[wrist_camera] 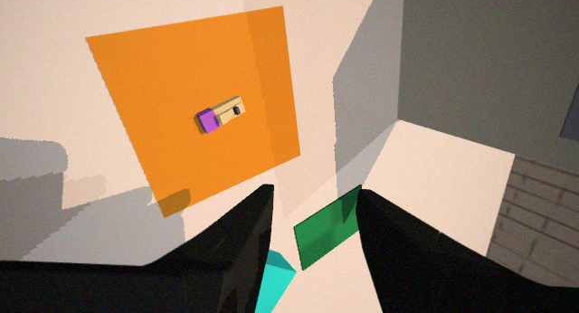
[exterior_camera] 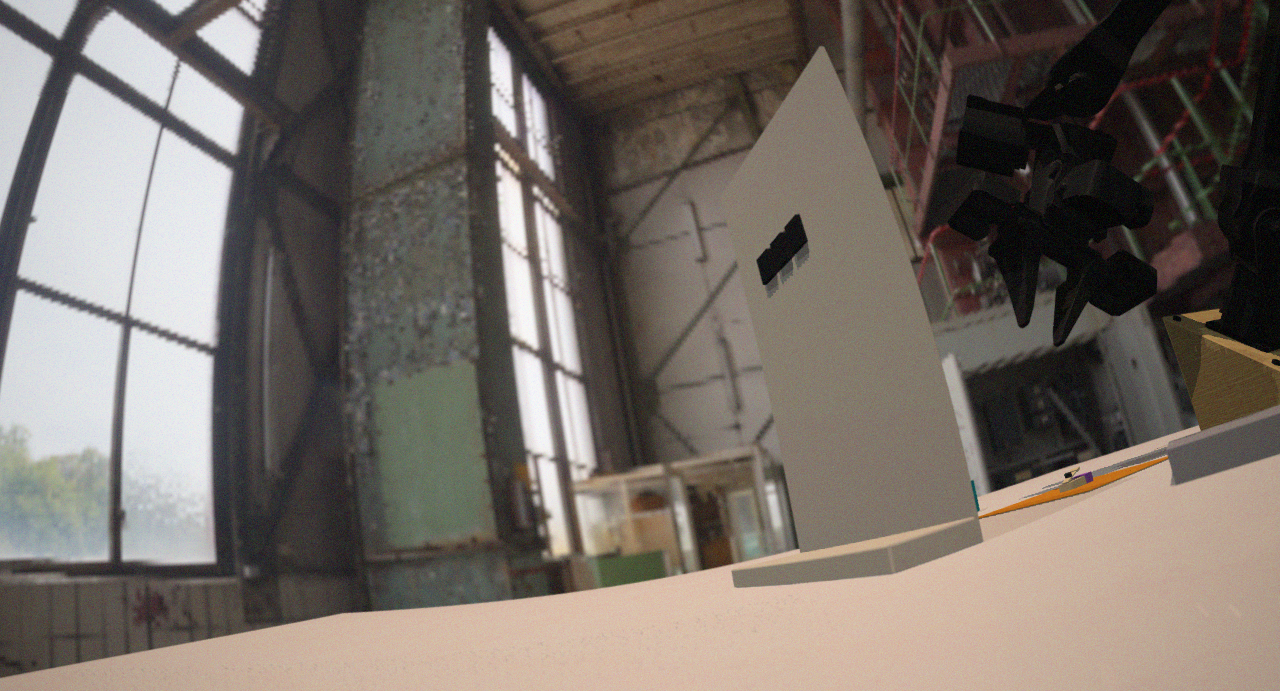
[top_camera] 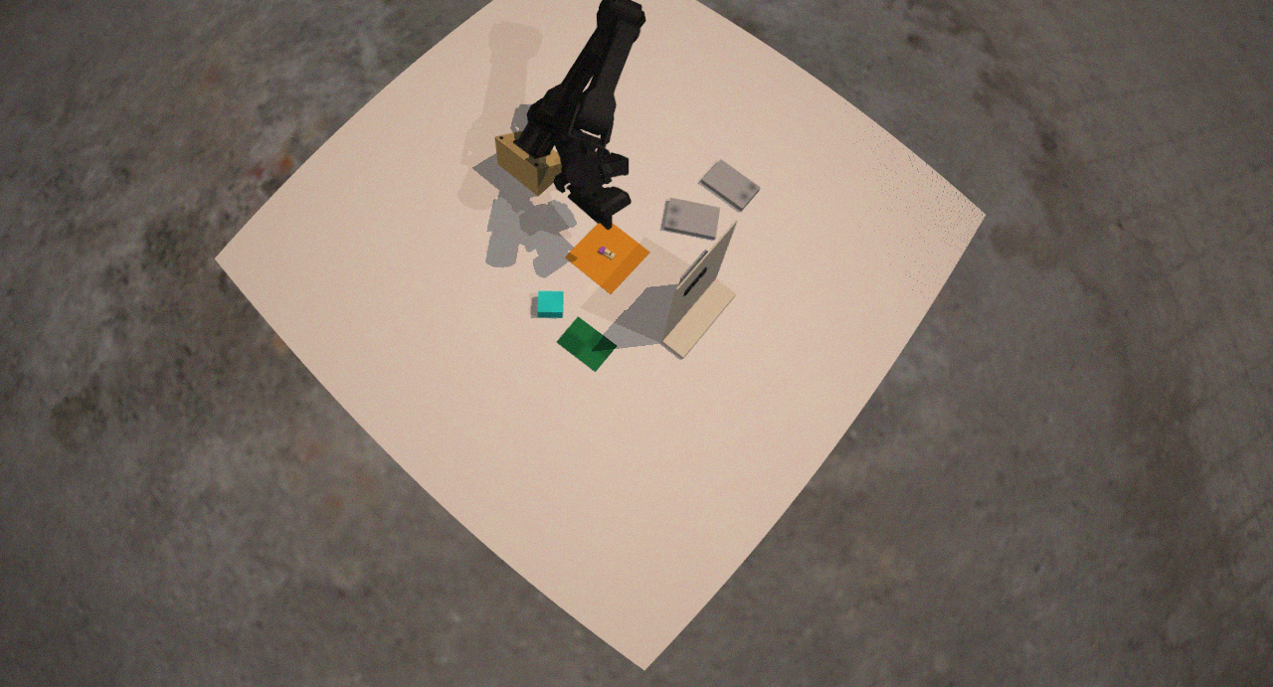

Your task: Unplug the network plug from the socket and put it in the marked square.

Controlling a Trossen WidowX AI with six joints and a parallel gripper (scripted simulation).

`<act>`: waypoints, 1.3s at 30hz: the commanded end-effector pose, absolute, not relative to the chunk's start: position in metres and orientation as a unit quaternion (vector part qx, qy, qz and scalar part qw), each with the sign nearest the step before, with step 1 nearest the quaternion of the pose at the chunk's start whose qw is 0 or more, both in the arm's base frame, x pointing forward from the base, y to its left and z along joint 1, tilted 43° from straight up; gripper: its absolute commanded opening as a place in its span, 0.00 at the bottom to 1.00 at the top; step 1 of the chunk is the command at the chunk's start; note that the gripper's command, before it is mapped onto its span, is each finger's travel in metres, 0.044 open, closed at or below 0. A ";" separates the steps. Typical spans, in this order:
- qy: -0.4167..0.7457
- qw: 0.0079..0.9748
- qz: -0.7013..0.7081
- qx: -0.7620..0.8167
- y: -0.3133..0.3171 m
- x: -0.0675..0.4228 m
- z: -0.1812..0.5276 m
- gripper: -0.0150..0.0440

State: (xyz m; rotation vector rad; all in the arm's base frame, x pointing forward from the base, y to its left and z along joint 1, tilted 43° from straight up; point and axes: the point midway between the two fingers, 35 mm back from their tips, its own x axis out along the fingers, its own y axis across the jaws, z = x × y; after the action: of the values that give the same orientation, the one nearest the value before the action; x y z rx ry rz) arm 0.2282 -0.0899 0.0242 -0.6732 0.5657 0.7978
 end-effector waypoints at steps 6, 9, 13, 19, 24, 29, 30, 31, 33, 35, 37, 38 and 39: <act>0.267 0.829 0.376 -0.318 -0.100 0.230 0.033 0.52; 0.267 0.828 0.376 -0.318 -0.106 0.231 0.039 0.52; 0.268 0.828 0.376 -0.318 -0.115 0.231 0.047 0.52; 0.267 0.828 0.376 -0.319 -0.127 0.231 0.060 0.52; 0.267 0.828 0.376 -0.319 -0.136 0.230 0.072 0.52; 0.266 0.828 0.376 -0.319 -0.145 0.229 0.084 0.52; 0.266 0.828 0.376 -0.319 -0.147 0.228 0.086 0.52; 0.266 0.828 0.376 -0.319 -0.149 0.228 0.088 0.52; 0.265 0.829 0.376 -0.319 -0.152 0.227 0.093 0.52; 0.265 0.829 0.376 -0.319 -0.156 0.226 0.098 0.52; 0.264 0.829 0.376 -0.319 -0.159 0.225 0.103 0.52; 0.264 0.829 0.376 -0.319 -0.160 0.224 0.106 0.52; 0.264 0.829 0.376 -0.319 -0.161 0.224 0.107 0.52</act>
State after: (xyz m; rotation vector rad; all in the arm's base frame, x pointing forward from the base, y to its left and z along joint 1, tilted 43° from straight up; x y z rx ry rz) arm 0.2259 -0.1573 0.1017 -0.6793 0.5597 0.7926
